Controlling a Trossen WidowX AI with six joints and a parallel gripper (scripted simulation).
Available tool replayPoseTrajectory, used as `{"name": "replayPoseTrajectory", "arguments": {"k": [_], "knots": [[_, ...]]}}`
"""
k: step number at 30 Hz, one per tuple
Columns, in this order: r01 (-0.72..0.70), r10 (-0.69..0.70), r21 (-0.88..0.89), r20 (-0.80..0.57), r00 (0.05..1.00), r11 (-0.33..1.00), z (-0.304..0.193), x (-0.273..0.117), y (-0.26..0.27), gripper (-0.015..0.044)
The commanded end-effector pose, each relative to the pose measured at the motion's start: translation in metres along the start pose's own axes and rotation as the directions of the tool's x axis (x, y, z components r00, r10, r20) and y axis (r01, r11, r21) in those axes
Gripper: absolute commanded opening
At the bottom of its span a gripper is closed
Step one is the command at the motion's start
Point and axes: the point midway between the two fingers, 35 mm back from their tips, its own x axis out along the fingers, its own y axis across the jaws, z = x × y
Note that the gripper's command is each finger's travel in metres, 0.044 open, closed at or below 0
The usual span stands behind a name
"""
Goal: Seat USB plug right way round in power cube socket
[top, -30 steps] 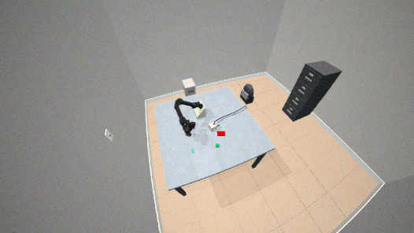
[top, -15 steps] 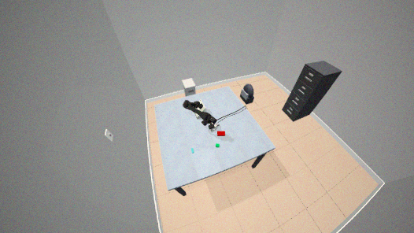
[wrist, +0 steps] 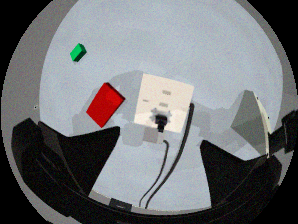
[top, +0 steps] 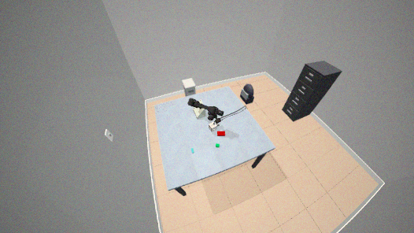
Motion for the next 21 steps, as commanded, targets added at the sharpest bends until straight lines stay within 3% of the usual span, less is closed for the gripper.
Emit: {"name": "replayPoseTrajectory", "arguments": {"k": [1,21], "knots": [[-0.005,0.005,0.003,0.004,1.000,1.000,-0.001,0.003,0.001,0.0440],[-0.005,0.005,0.003,0.004,1.000,1.000,-0.001,0.023,0.001,0.0440]]}}
